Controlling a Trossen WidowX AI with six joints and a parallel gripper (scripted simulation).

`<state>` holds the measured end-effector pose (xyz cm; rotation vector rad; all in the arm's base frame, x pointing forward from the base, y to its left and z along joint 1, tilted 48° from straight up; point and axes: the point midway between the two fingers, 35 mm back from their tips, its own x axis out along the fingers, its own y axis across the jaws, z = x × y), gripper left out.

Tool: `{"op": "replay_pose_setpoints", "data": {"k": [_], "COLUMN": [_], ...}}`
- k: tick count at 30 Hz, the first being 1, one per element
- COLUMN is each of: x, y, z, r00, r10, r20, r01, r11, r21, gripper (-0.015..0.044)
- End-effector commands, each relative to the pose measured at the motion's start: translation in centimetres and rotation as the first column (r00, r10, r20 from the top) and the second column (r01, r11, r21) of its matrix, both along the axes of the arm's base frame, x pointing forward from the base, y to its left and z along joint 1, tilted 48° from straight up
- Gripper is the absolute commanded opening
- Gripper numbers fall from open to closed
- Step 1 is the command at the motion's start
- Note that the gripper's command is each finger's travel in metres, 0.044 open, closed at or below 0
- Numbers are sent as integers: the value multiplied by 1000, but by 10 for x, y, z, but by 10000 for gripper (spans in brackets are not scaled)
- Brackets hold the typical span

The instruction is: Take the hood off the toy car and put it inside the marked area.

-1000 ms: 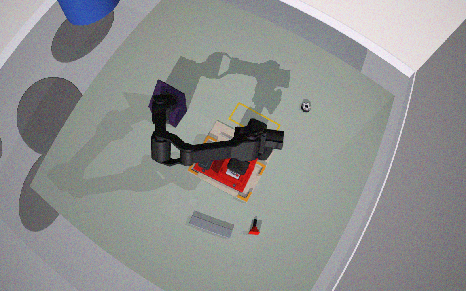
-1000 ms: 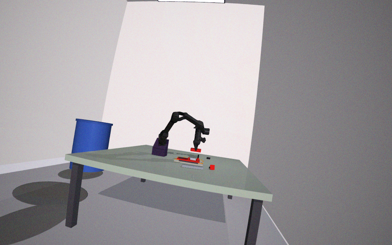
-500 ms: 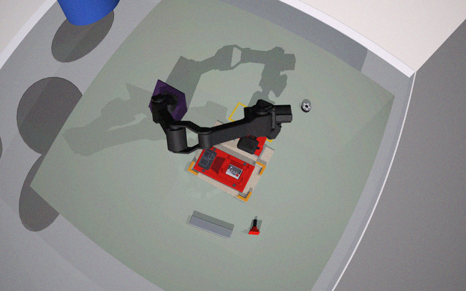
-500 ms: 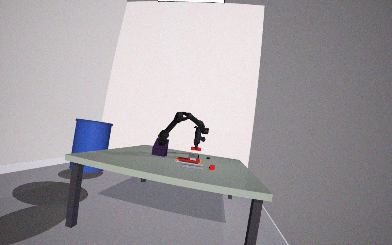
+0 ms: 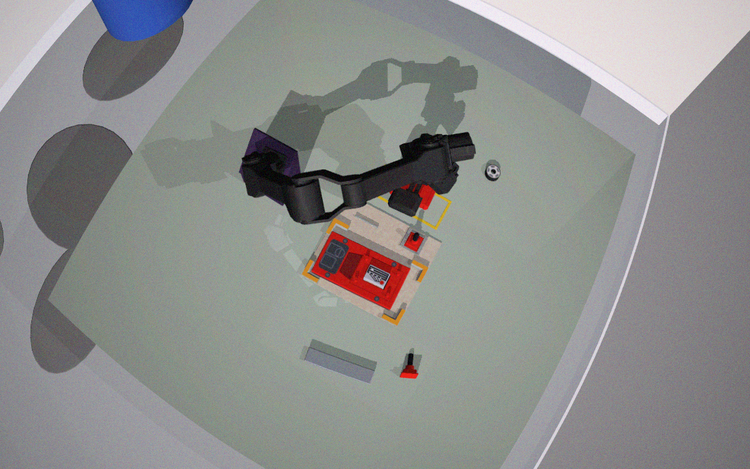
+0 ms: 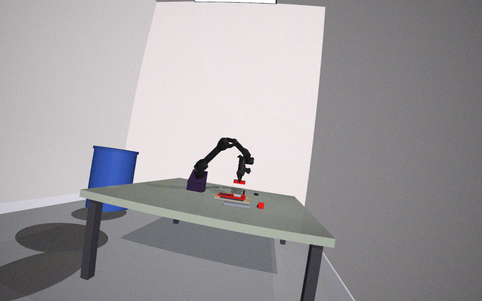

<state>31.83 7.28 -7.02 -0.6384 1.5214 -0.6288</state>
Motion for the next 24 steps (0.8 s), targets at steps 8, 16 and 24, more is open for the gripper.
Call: {"op": "replay_pose_setpoints", "data": {"k": [8,16,24], "x": [-6,-6,-6], "y": [10,6,2], "z": [-16,-20,-24], "r00": [1000,1000,1000], "r10": [-20,-20,-20], "r20": [10,10,10], "r01": [20,20,20], "r11": [1000,1000,1000], "r21": [-5,-4,-4], "gripper": [0,0,0]}}
